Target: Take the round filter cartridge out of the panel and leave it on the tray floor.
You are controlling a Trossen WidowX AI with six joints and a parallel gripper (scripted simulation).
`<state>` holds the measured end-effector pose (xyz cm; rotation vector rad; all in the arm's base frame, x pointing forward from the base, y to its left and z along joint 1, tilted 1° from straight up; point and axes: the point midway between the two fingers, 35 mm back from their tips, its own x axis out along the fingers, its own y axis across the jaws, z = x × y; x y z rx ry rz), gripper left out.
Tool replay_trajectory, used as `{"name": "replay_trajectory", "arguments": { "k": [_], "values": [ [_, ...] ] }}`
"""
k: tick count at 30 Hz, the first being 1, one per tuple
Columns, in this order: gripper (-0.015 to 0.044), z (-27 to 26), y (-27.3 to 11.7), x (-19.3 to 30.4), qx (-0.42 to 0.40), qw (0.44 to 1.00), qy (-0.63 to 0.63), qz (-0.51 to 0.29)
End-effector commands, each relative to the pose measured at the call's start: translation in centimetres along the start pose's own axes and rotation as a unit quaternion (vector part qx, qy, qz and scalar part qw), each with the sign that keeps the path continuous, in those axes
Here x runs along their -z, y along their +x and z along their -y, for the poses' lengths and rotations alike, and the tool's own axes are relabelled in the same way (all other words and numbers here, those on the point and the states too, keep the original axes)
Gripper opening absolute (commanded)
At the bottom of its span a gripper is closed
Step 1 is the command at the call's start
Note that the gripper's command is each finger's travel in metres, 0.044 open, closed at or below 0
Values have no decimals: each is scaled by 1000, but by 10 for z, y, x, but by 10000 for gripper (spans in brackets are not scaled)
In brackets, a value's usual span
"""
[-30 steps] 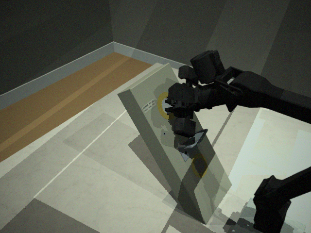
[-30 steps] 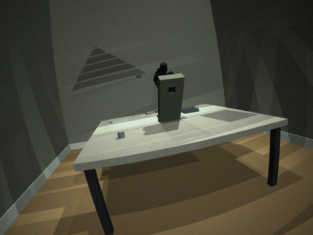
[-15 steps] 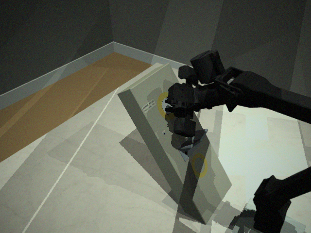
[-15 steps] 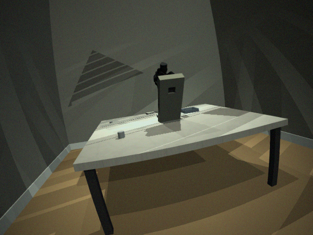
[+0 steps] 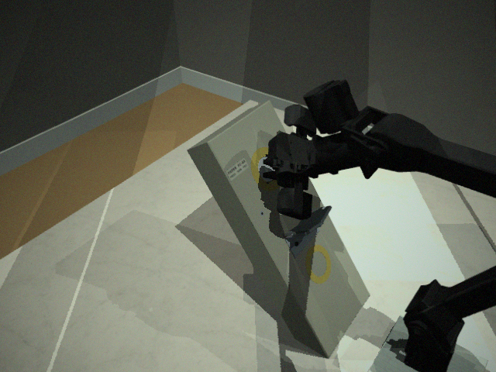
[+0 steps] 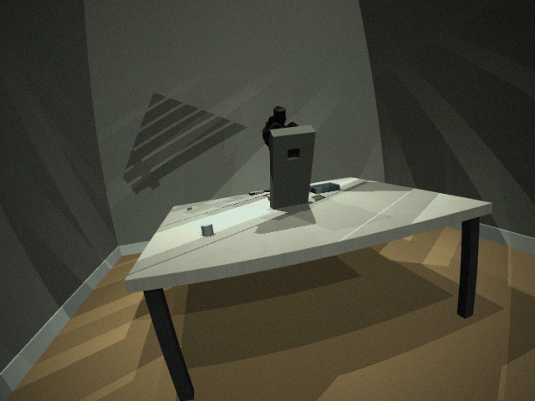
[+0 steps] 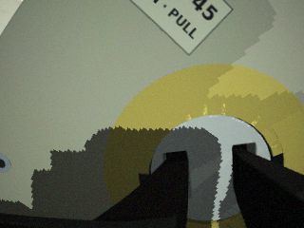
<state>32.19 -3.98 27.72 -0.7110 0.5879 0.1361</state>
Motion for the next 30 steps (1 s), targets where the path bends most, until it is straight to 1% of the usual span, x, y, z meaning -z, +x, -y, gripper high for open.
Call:
{"name": "replay_trajectory", "arguments": {
  "k": [1,19,20,30],
  "values": [
    [0,2,19,-1,-3,1000,0,-2],
    [0,2,19,-1,-3,1000,0,-2],
    [0,0,-1,0,0,1000,-1,0],
    [0,2,-75,-1,-5,1000,0,-5]
  ]
}}
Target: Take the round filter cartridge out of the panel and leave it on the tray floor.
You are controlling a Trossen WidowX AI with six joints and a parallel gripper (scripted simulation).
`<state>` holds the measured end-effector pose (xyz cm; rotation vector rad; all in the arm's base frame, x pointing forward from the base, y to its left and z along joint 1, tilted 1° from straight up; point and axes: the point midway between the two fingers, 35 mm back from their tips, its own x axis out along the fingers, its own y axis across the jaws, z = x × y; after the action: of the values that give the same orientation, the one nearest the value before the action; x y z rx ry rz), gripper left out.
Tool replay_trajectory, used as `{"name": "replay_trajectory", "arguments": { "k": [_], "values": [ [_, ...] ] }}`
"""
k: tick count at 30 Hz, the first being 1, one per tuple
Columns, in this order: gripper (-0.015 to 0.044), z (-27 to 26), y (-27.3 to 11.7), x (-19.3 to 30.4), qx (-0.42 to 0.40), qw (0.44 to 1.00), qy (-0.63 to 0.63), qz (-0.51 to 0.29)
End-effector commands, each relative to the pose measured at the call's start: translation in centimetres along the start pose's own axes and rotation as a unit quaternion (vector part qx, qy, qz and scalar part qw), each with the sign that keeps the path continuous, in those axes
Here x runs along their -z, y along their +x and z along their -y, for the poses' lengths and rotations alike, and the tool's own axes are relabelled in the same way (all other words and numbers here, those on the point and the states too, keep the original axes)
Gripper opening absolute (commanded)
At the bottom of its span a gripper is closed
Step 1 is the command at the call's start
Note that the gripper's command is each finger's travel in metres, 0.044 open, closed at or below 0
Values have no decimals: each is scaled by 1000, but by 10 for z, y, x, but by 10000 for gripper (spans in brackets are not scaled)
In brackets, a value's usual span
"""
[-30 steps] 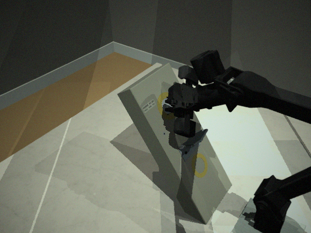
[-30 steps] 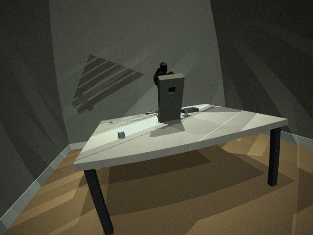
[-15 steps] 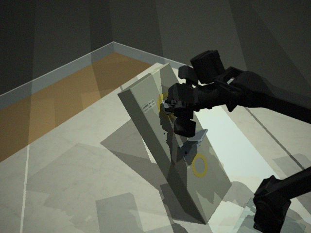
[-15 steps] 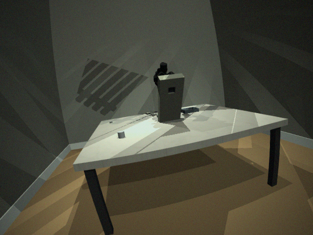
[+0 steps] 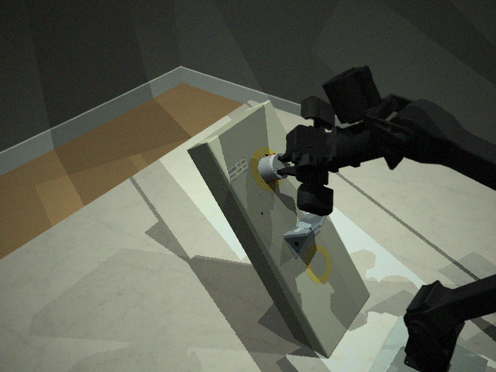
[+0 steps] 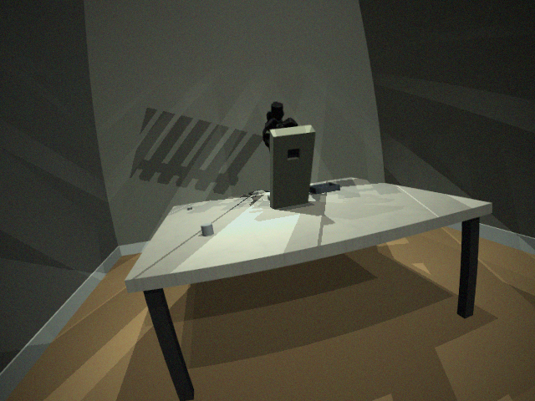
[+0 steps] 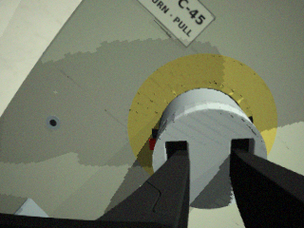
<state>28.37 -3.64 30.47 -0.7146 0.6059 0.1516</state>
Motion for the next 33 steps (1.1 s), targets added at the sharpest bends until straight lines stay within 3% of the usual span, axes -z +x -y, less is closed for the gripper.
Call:
{"name": "replay_trajectory", "arguments": {
  "k": [1,32,33],
  "values": [
    [0,0,-30,1,4,1000,4,1],
    [0,-55,-19,55,3,1000,4,0],
    [26,-50,-20,51,2,1000,6,-5]
  ]
}}
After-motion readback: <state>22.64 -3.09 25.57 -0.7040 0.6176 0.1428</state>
